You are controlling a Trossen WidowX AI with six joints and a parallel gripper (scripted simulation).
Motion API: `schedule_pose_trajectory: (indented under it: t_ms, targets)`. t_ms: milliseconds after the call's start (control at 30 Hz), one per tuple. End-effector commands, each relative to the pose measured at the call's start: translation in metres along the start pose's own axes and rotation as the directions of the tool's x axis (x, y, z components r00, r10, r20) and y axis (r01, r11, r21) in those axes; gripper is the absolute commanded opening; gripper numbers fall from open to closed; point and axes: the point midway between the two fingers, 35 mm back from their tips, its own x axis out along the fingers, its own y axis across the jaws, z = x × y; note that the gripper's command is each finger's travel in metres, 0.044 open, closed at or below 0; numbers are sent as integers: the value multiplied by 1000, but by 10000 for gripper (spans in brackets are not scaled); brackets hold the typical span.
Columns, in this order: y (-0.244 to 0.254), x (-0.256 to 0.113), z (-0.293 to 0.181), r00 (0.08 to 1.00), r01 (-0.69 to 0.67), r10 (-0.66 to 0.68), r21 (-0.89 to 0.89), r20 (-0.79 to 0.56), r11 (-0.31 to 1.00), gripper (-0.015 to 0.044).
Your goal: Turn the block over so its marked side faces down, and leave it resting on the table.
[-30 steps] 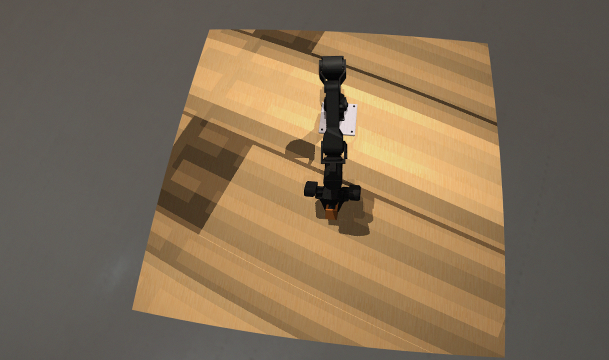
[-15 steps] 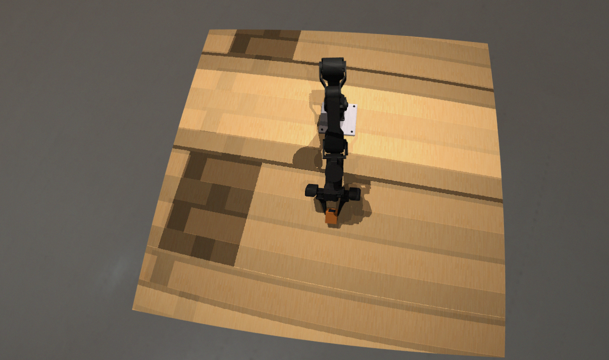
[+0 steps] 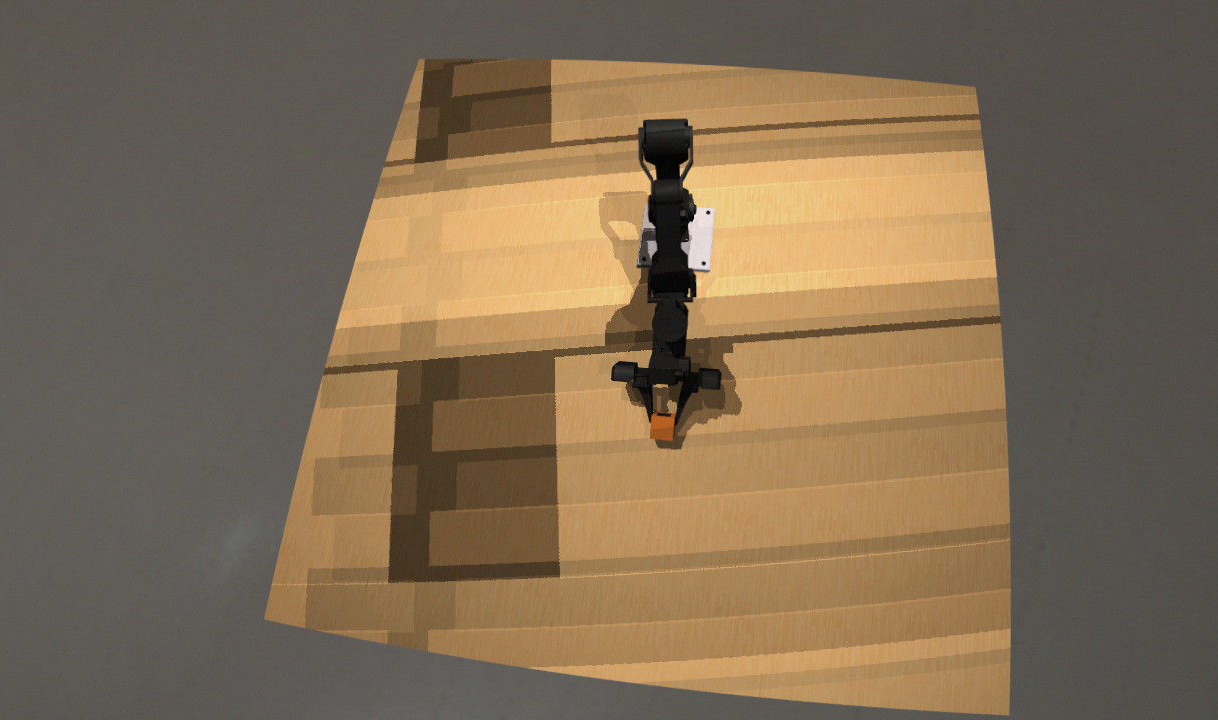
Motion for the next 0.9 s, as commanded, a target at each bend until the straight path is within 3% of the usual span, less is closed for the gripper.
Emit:
schedule_pose_trajectory:
  t_ms: [0, 433, 867]
  targets:
    - [0, -2, 3, 1000, 4, -4, -2, 30, 1000, 0]
    - [0, -2, 3, 1000, 4, -4, -2, 30, 1000, 0]
    - [0, -2, 3, 1000, 4, -4, -2, 30, 1000, 341]
